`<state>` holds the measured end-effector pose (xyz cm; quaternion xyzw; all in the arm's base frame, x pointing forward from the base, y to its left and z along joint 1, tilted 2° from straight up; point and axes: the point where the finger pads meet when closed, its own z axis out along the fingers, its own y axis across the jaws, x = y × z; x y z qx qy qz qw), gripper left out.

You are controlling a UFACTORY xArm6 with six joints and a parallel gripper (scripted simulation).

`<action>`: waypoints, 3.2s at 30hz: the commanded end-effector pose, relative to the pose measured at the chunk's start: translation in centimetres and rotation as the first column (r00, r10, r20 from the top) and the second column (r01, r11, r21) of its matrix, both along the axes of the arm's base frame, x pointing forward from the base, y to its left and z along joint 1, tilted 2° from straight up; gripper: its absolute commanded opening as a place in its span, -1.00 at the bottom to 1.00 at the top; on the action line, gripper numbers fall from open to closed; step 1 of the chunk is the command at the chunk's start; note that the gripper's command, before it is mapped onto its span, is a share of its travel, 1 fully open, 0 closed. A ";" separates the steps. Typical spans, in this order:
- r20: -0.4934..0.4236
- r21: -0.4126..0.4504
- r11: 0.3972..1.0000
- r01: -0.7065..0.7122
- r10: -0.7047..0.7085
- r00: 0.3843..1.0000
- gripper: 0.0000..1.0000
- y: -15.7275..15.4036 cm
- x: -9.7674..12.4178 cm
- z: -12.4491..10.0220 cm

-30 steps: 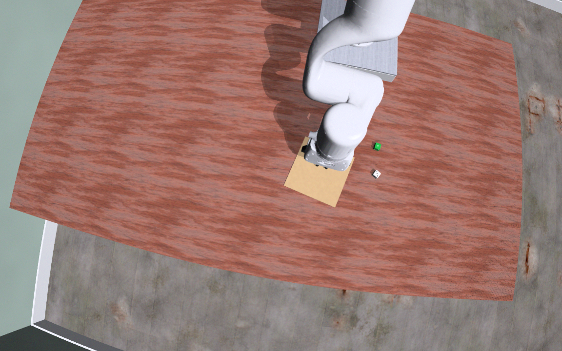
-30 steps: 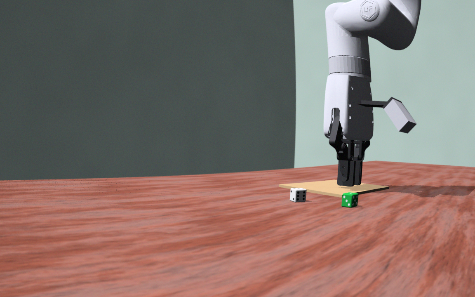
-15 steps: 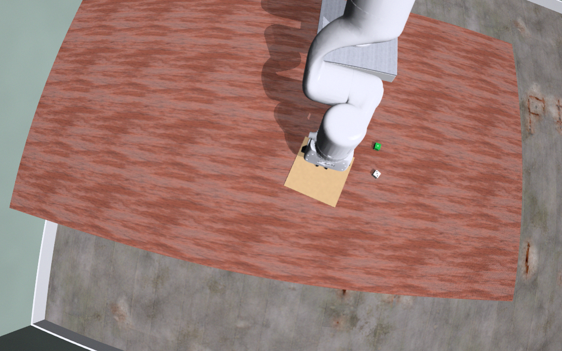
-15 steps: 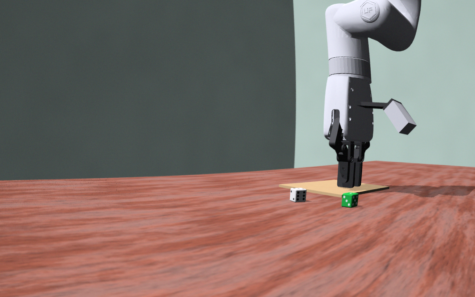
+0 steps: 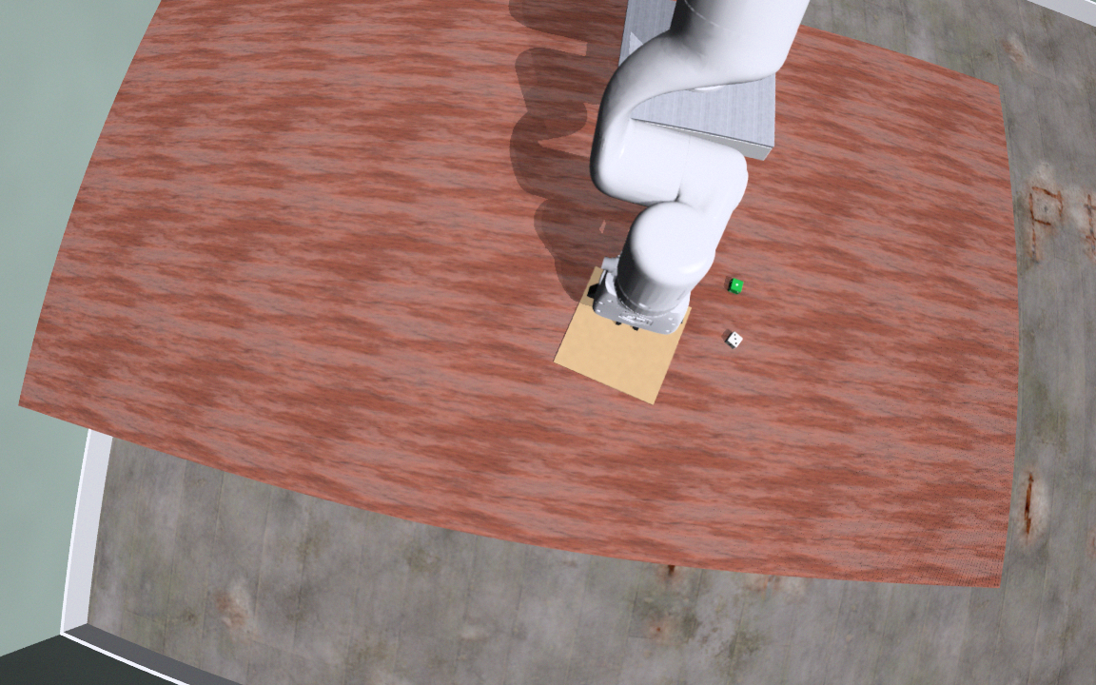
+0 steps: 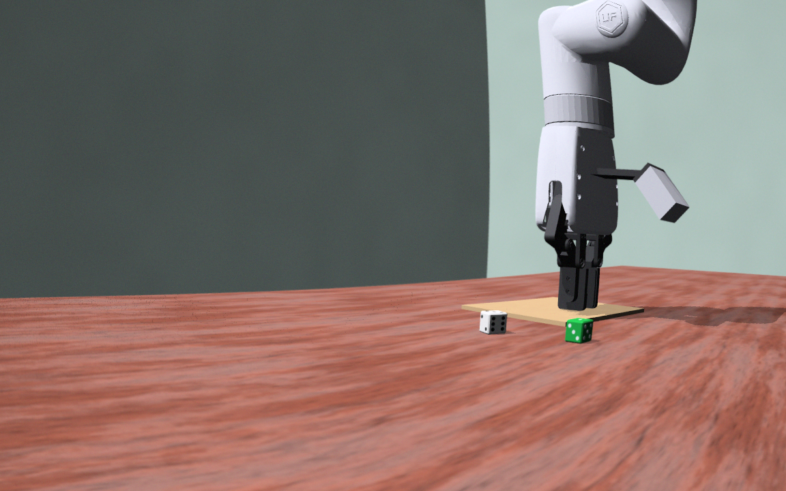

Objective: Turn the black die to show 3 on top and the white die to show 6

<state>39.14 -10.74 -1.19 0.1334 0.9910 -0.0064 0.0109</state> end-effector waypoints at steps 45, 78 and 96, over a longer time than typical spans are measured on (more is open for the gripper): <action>0.004 -0.001 1.000 0.000 0.000 1.000 -0.38 0.0 0.1 0.9; 0.004 -0.001 1.000 0.000 0.000 1.000 1.00 0.1 -0.1 9.1; 0.004 0.000 1.000 0.031 -0.031 1.000 1.00 1.2 0.3 8.9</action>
